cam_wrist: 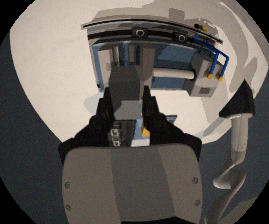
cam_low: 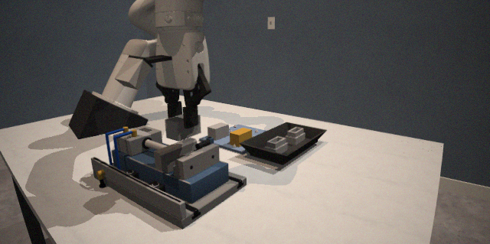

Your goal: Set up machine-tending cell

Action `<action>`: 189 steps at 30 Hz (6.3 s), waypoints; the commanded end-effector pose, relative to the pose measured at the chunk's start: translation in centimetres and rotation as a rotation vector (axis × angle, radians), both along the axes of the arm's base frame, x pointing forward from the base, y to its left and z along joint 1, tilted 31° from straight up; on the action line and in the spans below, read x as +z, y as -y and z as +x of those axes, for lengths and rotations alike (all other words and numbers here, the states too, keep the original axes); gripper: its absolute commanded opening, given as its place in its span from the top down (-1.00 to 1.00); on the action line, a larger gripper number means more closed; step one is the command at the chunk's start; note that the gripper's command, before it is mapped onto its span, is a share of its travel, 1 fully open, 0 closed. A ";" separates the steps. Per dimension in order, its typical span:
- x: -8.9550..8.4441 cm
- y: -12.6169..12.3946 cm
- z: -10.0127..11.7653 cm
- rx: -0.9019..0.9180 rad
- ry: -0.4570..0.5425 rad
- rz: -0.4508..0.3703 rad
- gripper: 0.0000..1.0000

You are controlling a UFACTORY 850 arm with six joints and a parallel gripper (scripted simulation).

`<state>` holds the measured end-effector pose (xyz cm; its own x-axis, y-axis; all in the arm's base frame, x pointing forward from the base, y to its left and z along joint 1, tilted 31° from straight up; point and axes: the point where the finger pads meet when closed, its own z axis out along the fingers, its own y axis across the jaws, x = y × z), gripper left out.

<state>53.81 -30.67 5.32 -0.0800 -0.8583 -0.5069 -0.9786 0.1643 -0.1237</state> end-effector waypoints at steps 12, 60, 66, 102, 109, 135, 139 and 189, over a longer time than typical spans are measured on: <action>-0.6 -0.2 0.2 -0.001 0.002 -0.001 1.00; -1.9 -0.9 0.5 -0.001 0.002 -0.001 1.00; -1.9 -0.9 0.5 -0.001 0.002 -0.001 1.00; -2.4 -1.2 0.6 0.000 0.002 -0.001 1.00; -2.6 -1.3 0.7 0.000 0.002 -0.001 1.00; -3.3 -1.7 0.8 0.000 0.002 -0.001 1.00; -3.3 -1.8 0.8 0.000 0.002 -0.001 1.00; -3.5 -1.9 0.9 0.000 0.002 -0.001 1.00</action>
<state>54.65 -28.67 1.72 -0.0798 -0.8583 -0.5068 -0.9786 0.1641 -0.1238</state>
